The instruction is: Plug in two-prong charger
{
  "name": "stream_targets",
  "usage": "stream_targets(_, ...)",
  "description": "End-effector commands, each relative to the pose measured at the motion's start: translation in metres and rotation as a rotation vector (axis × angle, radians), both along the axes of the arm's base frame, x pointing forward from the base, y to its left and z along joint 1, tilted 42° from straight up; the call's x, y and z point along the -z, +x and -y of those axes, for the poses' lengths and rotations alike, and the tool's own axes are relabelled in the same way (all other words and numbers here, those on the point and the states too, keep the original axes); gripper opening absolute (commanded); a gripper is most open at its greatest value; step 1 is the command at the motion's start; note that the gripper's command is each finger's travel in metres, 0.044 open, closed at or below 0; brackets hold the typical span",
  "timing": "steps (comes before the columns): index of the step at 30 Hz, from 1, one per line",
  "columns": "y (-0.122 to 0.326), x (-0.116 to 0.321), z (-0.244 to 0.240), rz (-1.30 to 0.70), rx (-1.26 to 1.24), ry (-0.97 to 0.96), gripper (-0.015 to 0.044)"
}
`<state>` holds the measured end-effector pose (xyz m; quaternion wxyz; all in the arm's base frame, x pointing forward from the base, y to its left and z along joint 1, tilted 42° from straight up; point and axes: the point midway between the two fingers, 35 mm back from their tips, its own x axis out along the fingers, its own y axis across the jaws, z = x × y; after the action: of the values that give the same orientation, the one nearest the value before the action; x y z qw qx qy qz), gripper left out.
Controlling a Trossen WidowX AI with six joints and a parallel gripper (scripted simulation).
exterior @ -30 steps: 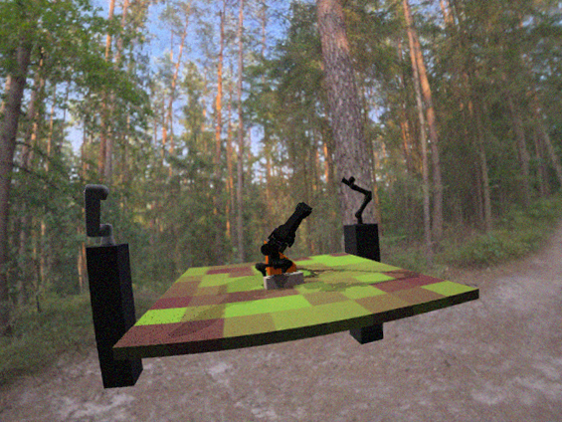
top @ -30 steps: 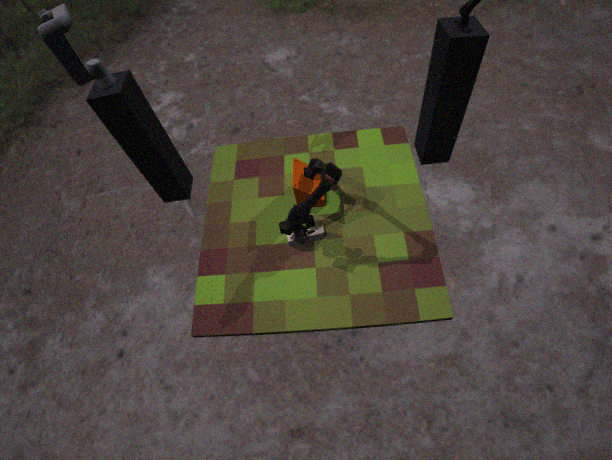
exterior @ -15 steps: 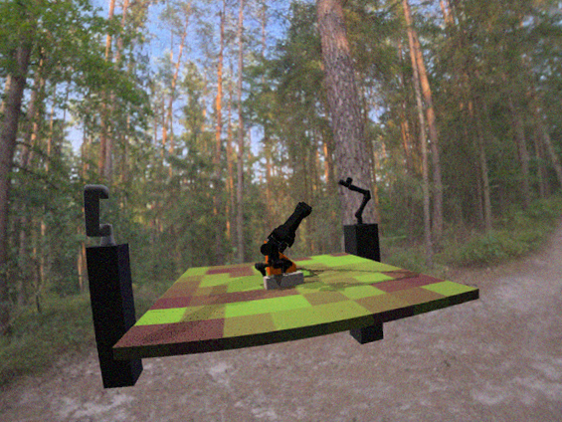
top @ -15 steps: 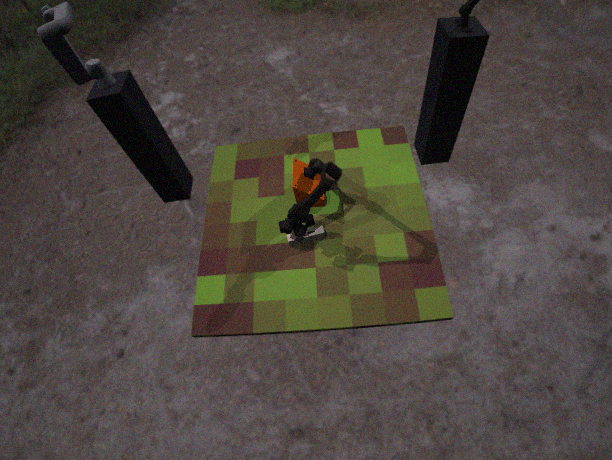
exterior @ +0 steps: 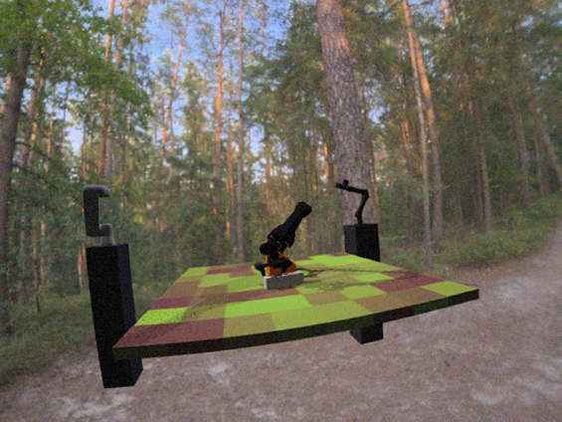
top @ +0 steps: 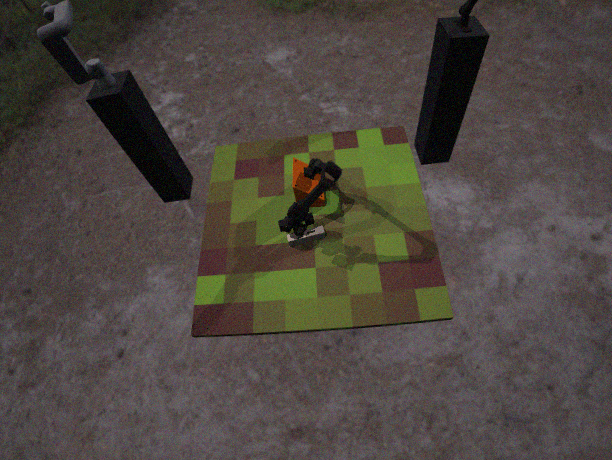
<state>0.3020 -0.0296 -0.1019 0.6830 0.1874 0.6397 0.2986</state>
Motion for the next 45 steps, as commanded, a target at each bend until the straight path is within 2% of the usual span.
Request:
stream_targets(1,-0.005,0.0,0.001,0.004,0.0,0.0,0.044)
stream_targets(38,-0.049,0.008,0.005,0.01,0.015,0.009,0.044)
stream_targets(45,-0.039,-0.05,0.054,0.439,0.38,0.095,0.044)
